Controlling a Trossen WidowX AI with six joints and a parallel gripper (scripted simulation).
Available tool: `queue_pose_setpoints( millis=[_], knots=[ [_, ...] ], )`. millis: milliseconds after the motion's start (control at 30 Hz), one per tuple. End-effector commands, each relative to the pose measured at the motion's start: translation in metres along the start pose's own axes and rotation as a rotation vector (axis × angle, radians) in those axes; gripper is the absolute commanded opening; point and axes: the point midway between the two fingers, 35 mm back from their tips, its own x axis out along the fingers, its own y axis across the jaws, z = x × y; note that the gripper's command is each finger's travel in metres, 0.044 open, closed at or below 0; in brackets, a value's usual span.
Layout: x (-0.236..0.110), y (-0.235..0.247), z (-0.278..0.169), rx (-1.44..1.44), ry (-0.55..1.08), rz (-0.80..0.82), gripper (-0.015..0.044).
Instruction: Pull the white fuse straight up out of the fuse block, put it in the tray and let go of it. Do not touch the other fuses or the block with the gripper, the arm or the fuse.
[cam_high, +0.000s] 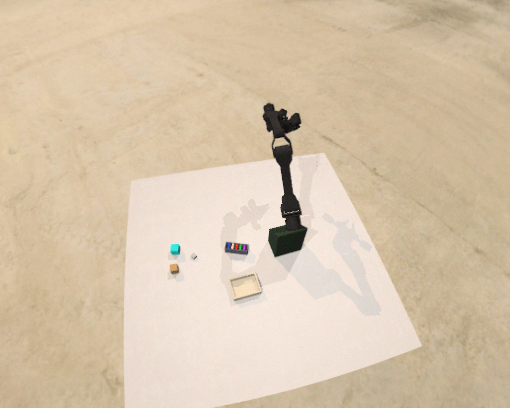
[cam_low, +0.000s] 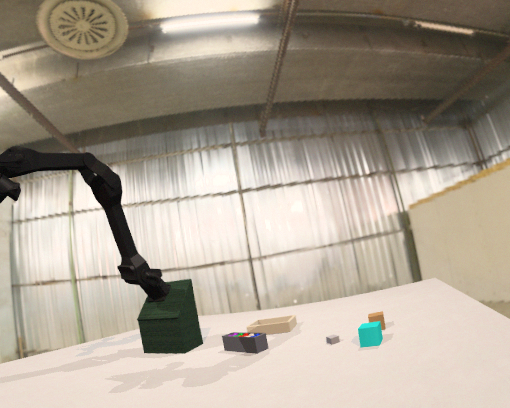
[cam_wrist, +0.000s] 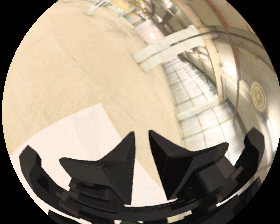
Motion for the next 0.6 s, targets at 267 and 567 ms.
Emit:
queue_pose_setpoints(
  millis=[267, 567],
  knots=[
    [-0.052, 0.181, -0.074, -0.572, -0.025, 0.427, 0.0072],
    [-0.151, 0.277, -0.169, -1.071, -0.18, 0.721, 0.0072]
  ],
)
